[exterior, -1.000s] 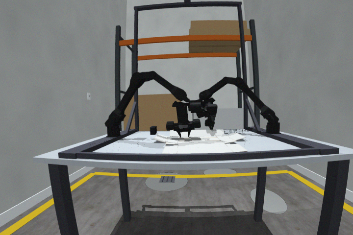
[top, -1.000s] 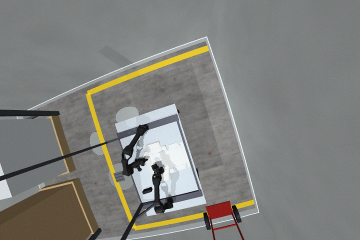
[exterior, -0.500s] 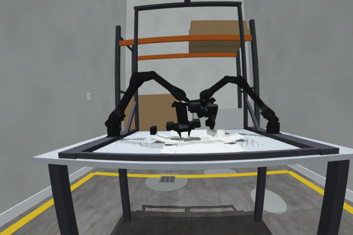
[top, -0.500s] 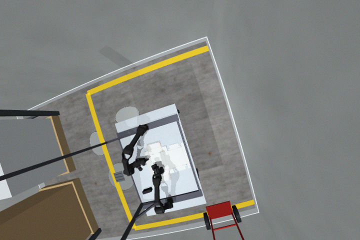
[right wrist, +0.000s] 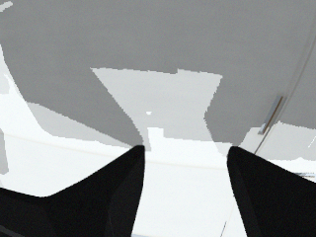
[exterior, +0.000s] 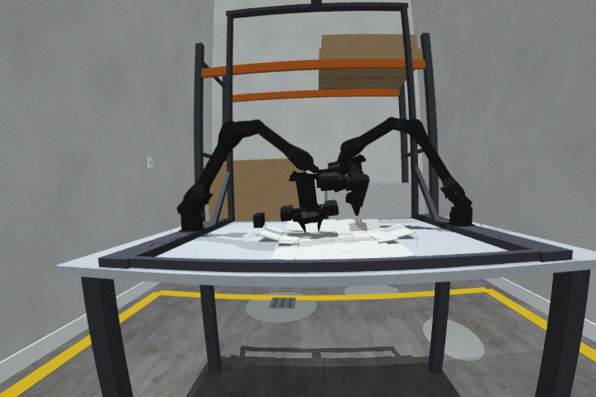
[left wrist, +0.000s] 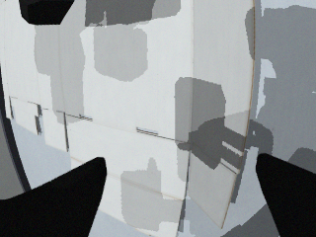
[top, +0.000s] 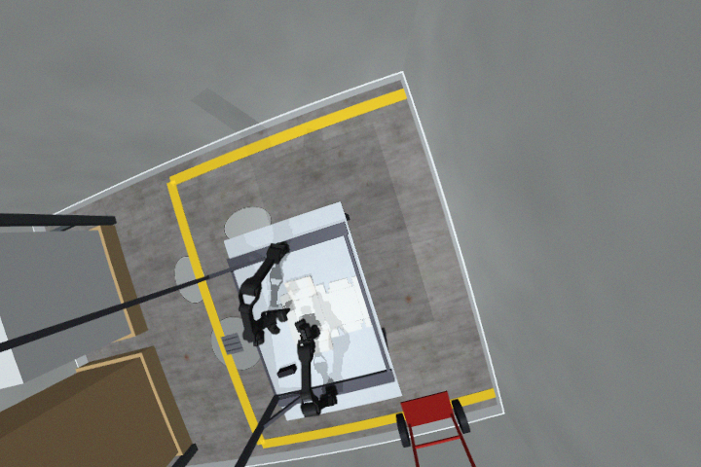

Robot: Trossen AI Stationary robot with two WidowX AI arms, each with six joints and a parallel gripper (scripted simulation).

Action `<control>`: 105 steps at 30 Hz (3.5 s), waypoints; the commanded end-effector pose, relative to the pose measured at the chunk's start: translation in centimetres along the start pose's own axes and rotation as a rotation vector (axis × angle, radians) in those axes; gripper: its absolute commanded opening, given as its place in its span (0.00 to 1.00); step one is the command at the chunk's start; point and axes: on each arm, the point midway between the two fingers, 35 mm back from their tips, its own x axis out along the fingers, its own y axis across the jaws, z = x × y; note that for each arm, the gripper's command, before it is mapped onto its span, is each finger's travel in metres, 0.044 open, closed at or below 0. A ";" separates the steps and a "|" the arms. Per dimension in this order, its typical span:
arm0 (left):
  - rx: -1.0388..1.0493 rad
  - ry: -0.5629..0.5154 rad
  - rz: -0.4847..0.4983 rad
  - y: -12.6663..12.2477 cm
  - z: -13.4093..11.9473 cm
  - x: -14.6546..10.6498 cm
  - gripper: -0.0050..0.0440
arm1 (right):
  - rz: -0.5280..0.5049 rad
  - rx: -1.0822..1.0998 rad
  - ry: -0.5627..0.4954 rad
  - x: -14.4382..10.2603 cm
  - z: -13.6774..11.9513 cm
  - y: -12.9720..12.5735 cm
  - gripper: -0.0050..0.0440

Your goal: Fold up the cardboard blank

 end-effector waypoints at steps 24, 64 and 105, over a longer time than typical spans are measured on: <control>-0.001 -0.024 -0.074 -0.6 0.0 0.6 0.91 | -0.063 0.024 -0.041 2.8 3.2 -2.8 0.52; -0.001 -0.022 -0.070 2.6 0.1 1.6 0.91 | -0.062 0.022 -0.040 3.7 3.6 -3.9 0.52; 0.002 -0.022 -0.069 6.2 0.1 1.1 0.91 | -0.059 0.025 -0.043 3.9 2.8 -3.8 0.52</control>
